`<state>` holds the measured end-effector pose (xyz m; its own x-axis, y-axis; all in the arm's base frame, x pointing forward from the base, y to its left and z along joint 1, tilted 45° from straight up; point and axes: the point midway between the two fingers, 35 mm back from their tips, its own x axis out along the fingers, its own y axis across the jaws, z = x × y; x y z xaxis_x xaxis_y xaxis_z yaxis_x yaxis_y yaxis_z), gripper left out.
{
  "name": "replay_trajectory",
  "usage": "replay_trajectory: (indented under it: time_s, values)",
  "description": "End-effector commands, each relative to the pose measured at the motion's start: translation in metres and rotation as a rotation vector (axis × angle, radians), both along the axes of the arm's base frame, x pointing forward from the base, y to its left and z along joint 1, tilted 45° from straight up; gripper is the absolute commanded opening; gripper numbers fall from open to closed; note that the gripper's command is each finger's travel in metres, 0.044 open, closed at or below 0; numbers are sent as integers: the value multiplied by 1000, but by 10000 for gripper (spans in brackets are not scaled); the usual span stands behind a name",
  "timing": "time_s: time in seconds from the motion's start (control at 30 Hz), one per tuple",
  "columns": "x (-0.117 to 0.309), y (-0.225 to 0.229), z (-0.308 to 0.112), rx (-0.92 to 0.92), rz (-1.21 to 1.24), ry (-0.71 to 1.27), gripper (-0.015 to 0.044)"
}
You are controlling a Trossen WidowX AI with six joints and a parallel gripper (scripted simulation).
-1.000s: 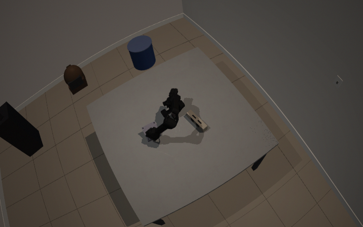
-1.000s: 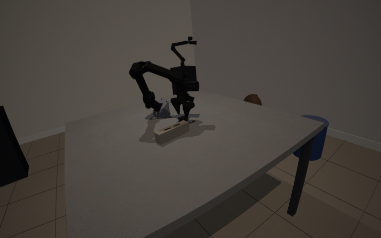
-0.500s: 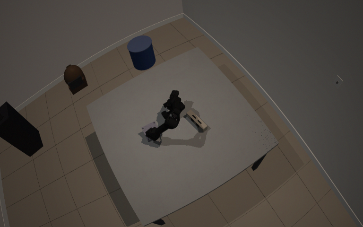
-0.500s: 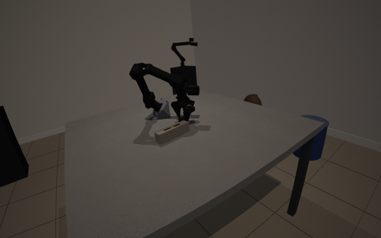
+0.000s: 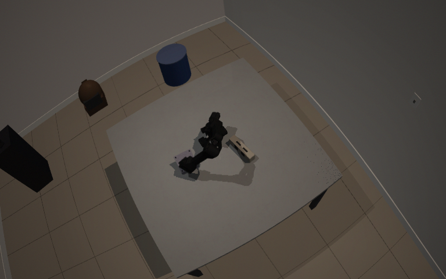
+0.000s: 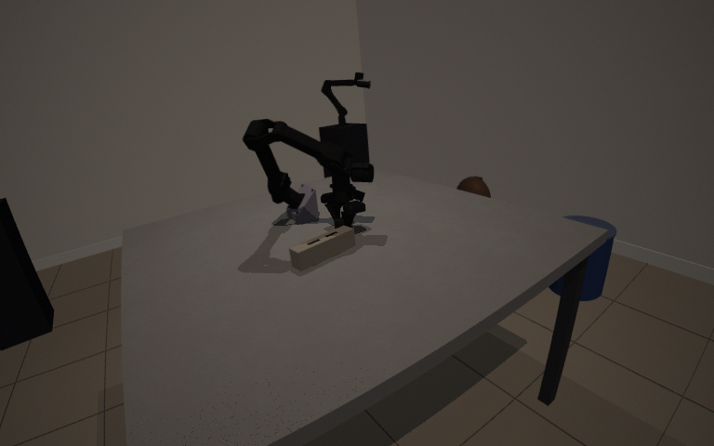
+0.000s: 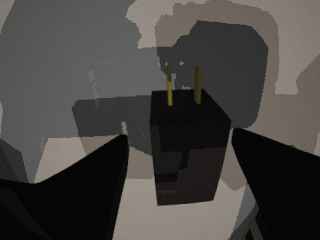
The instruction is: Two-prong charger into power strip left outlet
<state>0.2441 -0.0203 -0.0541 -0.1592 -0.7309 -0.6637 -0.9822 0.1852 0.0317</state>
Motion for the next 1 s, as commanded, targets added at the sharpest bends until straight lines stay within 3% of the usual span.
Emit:
replay_trajectory:
  time_s: [0.0, 0.1, 0.3, 0.4, 0.97]
  values:
    - [0, 0, 0, 0, -1, -1, 204]
    - [0, 0, 0, 0, -1, -1, 125]
    - [0, 0, 0, 0, -1, -1, 85]
    - [1, 3, 3, 1, -1, 0, 6]
    - [9, 33, 41, -5, -23, -21, 0]
